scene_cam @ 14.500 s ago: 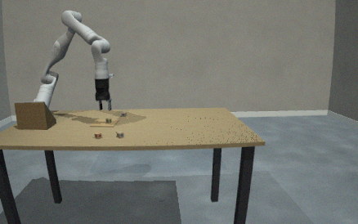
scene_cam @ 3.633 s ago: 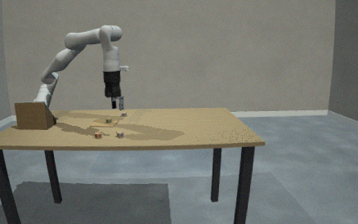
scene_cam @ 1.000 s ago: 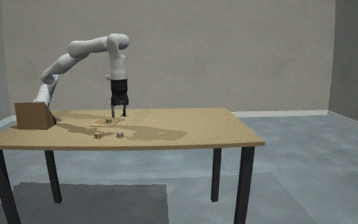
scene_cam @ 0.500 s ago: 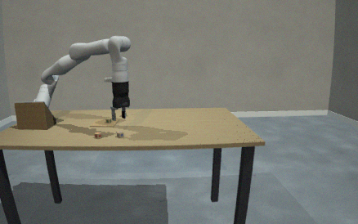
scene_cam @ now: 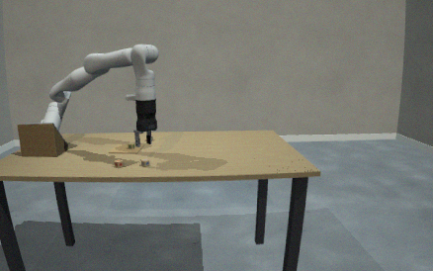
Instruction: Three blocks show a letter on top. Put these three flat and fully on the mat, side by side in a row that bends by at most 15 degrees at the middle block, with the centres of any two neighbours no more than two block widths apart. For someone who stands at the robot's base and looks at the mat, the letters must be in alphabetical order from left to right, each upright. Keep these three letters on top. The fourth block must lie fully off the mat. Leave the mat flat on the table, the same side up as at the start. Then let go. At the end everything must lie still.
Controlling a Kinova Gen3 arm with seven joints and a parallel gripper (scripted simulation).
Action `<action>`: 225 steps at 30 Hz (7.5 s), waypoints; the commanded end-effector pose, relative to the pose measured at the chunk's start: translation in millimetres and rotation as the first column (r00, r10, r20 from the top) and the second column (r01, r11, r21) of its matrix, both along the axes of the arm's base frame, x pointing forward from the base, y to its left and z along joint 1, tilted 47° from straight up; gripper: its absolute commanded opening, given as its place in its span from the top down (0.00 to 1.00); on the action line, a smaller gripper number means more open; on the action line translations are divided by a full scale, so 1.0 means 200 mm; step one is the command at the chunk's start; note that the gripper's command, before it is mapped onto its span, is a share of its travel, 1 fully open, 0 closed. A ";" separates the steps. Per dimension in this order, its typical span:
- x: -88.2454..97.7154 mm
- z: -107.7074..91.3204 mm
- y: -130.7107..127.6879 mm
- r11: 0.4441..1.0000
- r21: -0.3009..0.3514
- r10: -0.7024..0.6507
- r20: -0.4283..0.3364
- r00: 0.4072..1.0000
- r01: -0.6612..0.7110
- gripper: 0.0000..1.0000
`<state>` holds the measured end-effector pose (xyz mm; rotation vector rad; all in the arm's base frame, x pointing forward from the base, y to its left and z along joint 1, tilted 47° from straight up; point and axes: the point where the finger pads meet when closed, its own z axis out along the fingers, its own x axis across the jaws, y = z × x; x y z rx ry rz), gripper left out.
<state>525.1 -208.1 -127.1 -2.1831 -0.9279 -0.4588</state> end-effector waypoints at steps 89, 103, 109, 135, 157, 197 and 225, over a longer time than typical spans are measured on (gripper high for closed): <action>0.02 -0.17 0.18 1.000 0.001 -0.005 0.001 1.000 0.005 0.00; 0.02 -0.18 0.19 1.000 0.001 -0.005 0.000 1.000 0.005 0.00; 0.02 -0.18 0.18 1.000 0.001 -0.005 0.000 1.000 0.005 0.00; 0.02 -0.18 0.18 1.000 0.001 -0.005 0.000 1.000 0.005 0.00; 0.03 -0.17 0.19 1.000 0.000 -0.005 0.002 1.000 0.005 0.00; 0.03 -0.17 0.19 1.000 0.000 -0.005 0.002 1.000 0.005 0.00; 0.03 -0.17 0.19 1.000 0.000 -0.005 0.002 1.000 0.005 0.00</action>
